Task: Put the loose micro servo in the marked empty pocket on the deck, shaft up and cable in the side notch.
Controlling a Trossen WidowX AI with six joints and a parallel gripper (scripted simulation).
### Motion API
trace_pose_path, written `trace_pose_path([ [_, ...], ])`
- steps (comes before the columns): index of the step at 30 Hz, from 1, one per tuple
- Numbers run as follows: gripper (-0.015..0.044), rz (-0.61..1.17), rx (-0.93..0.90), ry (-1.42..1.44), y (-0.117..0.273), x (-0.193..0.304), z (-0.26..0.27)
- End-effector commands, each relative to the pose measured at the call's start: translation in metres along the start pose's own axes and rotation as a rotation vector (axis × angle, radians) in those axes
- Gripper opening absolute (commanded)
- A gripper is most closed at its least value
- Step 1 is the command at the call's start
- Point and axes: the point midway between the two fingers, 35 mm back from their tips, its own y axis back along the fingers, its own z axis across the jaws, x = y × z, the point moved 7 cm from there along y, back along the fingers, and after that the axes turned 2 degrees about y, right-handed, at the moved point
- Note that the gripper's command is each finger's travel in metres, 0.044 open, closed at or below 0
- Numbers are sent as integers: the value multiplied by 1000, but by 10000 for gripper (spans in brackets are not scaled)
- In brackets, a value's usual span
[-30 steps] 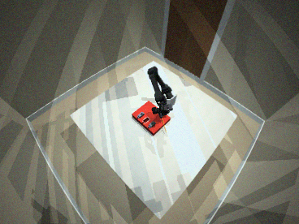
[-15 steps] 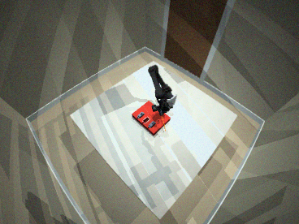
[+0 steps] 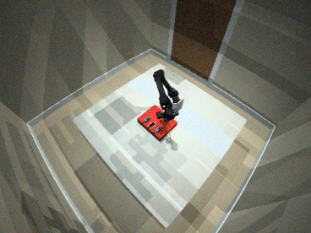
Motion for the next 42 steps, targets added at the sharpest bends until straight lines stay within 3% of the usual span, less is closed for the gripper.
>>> trace_pose_path([
  [1, 0, -3, 6, 4, 2, -6, -5],
  [26, 0, 3, 9, -12, 1, 66, -47],
  [42, 0, 0, 9, -527, 1, 66, -47],
])
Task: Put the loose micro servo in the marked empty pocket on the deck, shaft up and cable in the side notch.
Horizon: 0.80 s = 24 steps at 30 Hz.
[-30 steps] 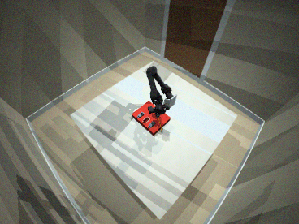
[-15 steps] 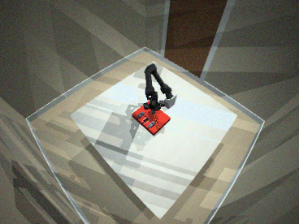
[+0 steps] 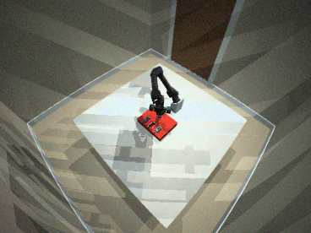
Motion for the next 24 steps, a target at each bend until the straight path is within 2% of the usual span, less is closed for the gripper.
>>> trace_pose_path([
  [1, 0, 1, 5, -161, 0, 1, -1],
  [13, 0, -1, 5, -572, 0, 1, -1],
  [24, 0, -1, 6, -595, 0, -2, -3],
])
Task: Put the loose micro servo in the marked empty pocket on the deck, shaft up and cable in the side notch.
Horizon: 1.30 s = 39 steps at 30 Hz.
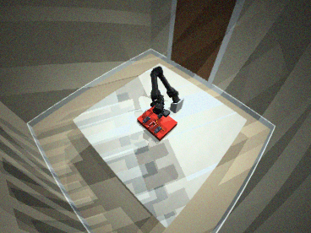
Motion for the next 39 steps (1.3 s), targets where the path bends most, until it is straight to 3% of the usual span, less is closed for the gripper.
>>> trace_pose_path([
  [1, 0, -3, 5, -14, 1, -6, -1],
  [28, 0, -9, 5, -29, 2, -106, -8],
  [39, 0, -9, 5, -31, -4, -109, -9],
])
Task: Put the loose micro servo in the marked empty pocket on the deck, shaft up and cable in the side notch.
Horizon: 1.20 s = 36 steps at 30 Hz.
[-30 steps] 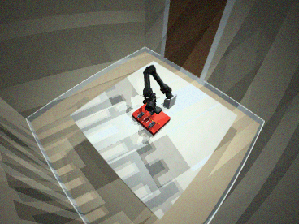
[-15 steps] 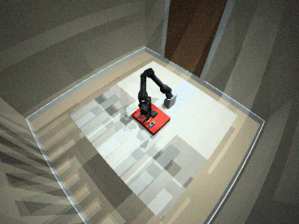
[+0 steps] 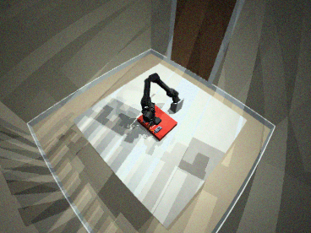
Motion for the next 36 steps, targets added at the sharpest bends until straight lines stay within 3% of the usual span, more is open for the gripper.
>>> trace_pose_path([
  [1, 0, -7, 3, -1, -4, -3, -1],
  [36, 0, -7, 4, -2, -28, -4, -1],
])
